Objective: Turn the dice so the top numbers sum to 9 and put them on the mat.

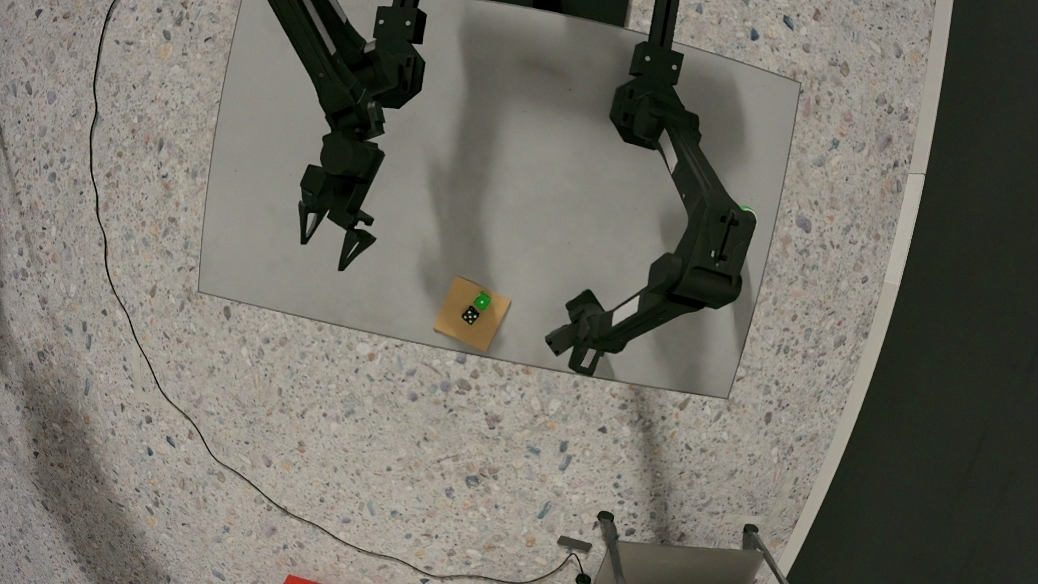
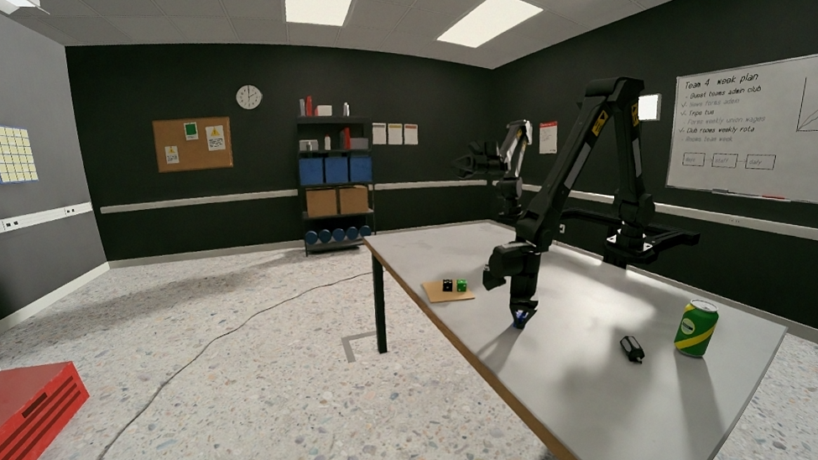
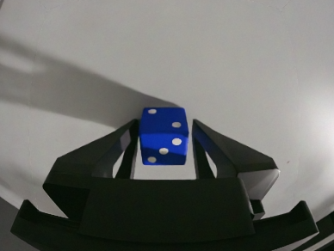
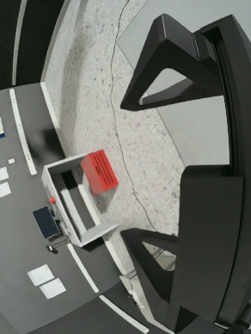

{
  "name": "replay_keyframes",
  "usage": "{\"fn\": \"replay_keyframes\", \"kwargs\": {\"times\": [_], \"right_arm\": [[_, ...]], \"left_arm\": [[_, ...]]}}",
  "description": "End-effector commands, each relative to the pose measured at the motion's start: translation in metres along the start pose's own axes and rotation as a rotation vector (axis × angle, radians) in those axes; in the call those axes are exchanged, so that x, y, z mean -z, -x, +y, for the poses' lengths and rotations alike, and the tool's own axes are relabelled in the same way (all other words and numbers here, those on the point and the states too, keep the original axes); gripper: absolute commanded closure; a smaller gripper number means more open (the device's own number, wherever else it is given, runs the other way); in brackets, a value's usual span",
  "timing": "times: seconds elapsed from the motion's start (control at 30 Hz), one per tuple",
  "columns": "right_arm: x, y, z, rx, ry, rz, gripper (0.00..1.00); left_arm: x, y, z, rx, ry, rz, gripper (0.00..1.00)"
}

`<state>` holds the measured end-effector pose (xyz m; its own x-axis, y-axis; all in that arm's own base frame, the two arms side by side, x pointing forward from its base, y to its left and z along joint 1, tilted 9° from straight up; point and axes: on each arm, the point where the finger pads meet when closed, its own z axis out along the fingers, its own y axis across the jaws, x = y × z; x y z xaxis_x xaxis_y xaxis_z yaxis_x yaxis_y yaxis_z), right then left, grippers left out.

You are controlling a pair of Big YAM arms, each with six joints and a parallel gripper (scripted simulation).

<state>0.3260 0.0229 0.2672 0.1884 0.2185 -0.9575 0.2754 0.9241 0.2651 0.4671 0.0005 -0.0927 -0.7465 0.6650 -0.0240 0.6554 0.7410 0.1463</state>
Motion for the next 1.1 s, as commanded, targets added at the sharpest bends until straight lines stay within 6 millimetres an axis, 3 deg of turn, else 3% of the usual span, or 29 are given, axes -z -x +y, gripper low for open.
{"fn": "replay_keyframes", "kwargs": {"times": [0.0,0.23,0.27,1.07], "right_arm": [[-0.001,0.003,0.0015,-0.005,0.001,-0.005,0.0],[-0.001,0.003,0.0015,-0.005,0.001,-0.005,0.0],[-0.001,0.003,0.0015,-0.005,0.001,-0.005,0.0],[-0.001,0.003,0.0015,-0.005,0.001,-0.005,0.0]], "left_arm": [[0.0052,0.0049,0.0148,0.009,0.016,-0.021,0.55],[0.0052,0.0049,0.0148,0.009,0.016,-0.021,0.55],[0.0052,0.0049,0.0148,0.009,0.016,-0.021,0.74],[0.0052,0.0049,0.0148,0.009,0.016,-0.021,0.74]]}}
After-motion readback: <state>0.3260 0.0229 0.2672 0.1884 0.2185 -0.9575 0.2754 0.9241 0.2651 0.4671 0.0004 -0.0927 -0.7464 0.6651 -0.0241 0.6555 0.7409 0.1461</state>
